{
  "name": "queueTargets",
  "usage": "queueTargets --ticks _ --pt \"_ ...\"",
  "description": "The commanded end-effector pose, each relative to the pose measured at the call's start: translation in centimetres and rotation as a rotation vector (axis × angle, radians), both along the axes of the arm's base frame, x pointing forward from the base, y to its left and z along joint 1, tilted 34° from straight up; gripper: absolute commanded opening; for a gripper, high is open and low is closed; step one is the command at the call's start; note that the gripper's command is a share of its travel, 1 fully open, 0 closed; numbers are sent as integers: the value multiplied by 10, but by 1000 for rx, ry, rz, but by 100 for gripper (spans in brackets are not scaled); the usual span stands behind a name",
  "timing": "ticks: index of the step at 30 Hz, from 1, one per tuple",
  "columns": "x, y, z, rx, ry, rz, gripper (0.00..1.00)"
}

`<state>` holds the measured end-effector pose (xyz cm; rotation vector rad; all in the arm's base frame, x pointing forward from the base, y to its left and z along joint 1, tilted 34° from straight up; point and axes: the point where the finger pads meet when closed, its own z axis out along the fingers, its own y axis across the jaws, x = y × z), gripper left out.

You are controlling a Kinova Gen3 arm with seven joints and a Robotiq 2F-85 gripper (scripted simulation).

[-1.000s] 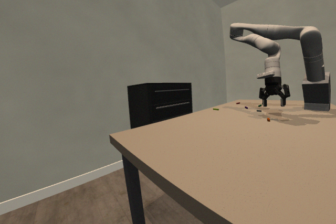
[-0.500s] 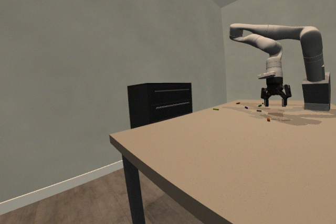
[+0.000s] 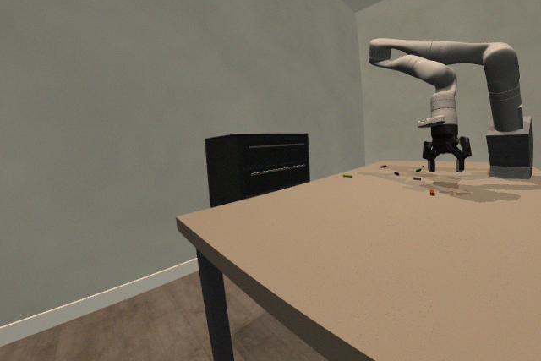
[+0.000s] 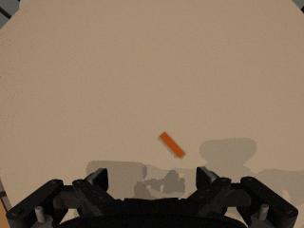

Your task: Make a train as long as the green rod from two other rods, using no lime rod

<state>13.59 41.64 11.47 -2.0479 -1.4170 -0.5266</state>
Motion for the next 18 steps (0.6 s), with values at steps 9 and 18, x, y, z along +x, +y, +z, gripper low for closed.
queueTargets --ticks 9,18 --pt "-3 -4 -3 -14 14 -23 100" --pt "-6 -9 -7 -28 27 -46 100"
